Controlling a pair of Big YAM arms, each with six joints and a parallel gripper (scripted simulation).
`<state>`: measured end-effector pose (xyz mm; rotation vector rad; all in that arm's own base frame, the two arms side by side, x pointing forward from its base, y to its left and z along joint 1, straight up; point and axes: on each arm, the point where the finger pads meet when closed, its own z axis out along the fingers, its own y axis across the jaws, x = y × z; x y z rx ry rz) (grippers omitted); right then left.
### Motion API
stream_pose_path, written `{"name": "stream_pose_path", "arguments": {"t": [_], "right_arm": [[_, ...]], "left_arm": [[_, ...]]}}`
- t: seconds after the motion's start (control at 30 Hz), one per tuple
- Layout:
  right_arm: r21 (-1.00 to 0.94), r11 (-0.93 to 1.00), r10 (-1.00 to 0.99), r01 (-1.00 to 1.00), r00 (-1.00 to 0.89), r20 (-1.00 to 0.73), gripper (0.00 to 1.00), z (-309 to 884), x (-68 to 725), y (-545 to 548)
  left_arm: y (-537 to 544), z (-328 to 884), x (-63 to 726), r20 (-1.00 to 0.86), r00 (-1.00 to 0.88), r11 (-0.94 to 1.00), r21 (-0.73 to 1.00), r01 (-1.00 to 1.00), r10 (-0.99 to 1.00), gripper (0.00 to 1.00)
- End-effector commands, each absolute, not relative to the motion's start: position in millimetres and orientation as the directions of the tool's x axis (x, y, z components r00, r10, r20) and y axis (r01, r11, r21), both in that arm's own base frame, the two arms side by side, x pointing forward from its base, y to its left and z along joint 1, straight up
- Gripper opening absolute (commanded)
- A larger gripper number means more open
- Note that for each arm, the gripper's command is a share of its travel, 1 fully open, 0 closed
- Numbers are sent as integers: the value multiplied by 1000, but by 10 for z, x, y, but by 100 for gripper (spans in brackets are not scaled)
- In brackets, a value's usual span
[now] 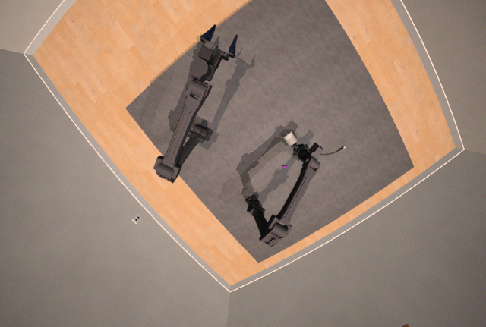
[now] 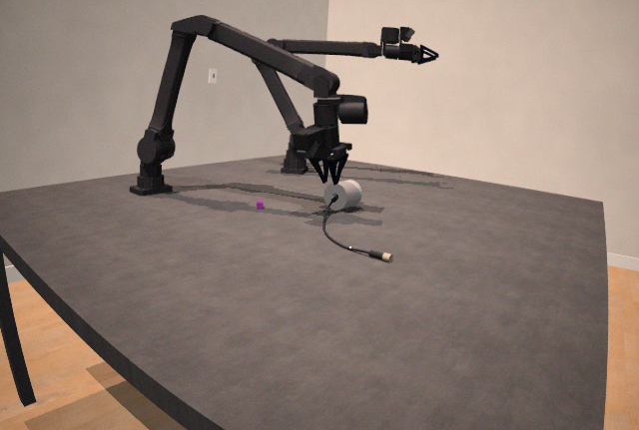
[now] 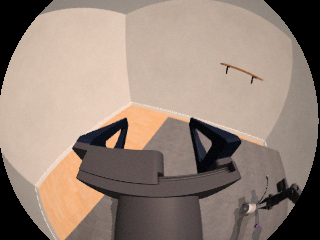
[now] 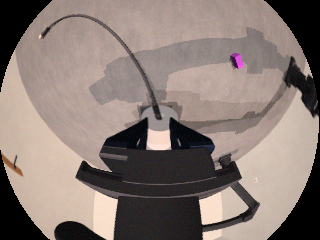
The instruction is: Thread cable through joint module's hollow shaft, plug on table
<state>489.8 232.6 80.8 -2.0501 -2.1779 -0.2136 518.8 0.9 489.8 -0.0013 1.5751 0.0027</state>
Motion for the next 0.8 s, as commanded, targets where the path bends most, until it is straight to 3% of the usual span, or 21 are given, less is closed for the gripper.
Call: {"name": "stream_pose_path", "arguments": {"t": [0.0, 0.77], "right_arm": [[38, 87, 973, 995, -93, 212, 32, 977, 4897, 2412], [47, 89, 972, 995, -97, 215, 32, 972, 4904, 2428]], "left_arm": [[22, 5017, 5219, -1000, 22, 1000, -2, -6, -1, 96], [22, 5017, 5219, -1000, 22, 1000, -2, -6, -1, 96]]}}
